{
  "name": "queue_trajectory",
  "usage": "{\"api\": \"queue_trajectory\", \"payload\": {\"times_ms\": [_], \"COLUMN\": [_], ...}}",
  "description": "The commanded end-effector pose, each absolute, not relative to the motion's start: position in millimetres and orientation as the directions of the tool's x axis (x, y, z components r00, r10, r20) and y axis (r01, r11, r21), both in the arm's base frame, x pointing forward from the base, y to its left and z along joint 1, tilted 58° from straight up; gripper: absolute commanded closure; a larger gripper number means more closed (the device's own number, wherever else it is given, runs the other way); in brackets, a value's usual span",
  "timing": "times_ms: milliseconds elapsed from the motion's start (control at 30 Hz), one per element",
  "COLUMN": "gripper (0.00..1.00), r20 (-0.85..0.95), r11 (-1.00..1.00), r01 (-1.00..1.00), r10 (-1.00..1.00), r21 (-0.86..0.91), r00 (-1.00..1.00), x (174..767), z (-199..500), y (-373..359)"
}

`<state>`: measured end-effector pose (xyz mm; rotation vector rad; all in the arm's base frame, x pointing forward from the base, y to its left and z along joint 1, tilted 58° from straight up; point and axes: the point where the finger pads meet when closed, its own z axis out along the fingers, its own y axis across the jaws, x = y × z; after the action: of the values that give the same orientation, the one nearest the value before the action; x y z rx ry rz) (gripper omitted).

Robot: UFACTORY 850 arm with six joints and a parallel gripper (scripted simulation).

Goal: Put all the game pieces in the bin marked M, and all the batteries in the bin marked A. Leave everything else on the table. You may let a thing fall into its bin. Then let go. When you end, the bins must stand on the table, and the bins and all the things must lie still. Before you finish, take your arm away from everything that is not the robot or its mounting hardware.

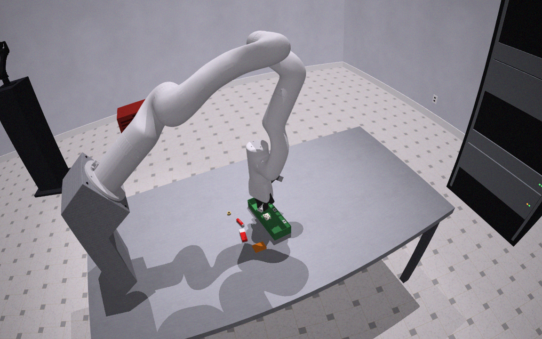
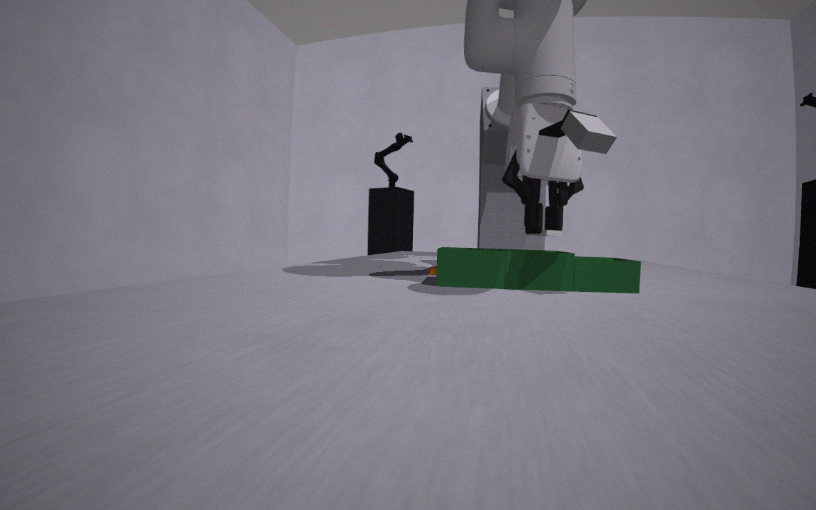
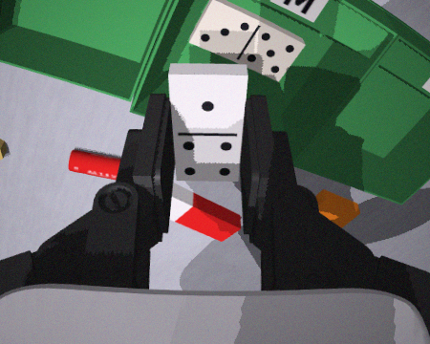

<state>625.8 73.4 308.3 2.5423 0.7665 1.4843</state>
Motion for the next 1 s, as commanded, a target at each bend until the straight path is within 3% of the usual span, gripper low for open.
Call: {"api": "queue_trajectory", "payload": {"times_ms": [0,533,967], "gripper": [1.0,1.0,1.0], "r20": [0.728,0.449,0.158], "r11": [-0.784,-0.422,-0.07], "r01": [0.432,0.549,0.549], "r10": [0.598,0.889,0.981], "r21": [0.446,0.722,0.833], "r00": [0.335,0.093,-0.115], "x": [634.4,634.4,634.6], "z": [316.6,316.6,316.8], "y": [59.7,59.7,59.3]}}
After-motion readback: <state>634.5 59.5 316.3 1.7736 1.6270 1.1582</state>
